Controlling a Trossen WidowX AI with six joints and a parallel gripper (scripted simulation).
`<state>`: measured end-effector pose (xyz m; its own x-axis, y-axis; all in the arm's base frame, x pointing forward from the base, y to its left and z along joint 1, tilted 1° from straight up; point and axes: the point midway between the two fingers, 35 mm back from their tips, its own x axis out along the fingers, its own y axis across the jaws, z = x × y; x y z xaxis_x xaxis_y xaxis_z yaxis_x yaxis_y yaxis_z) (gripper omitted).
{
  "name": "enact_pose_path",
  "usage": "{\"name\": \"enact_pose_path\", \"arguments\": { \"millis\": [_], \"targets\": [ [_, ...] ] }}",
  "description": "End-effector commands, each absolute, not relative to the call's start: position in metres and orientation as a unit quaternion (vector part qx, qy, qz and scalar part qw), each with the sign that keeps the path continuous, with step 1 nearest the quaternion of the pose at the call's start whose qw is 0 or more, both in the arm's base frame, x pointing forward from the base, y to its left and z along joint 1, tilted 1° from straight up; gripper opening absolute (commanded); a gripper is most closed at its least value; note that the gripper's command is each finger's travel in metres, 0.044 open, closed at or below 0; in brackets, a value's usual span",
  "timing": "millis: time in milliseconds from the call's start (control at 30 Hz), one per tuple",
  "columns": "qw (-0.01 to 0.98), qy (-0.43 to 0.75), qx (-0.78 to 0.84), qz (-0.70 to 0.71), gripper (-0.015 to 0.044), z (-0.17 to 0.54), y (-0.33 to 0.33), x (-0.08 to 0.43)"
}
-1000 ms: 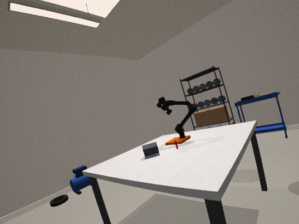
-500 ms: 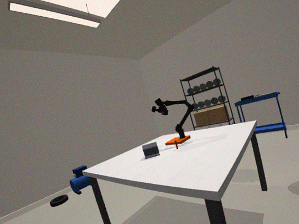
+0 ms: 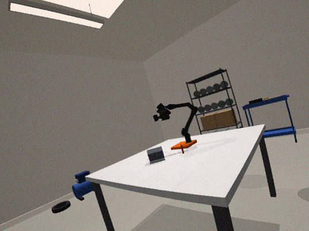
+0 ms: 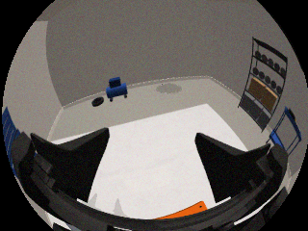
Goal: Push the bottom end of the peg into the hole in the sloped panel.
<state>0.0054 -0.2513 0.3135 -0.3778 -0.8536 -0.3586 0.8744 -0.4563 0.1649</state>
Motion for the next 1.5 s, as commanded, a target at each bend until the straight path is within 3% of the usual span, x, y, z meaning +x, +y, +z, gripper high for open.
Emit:
{"name": "enact_pose_path", "arguments": {
  "millis": [0,733,1467],
  "targets": [
    [0.553,0.074,0.188,-0.808,0.044,0.31,-0.255,0.022],
    [0.706,0.354,0.062,-0.61,0.044,0.268,-0.25,0.128],
    [0.77,0.542,-0.126,-0.313,0.044,0.223,-0.199,0.22]
  ]
}}
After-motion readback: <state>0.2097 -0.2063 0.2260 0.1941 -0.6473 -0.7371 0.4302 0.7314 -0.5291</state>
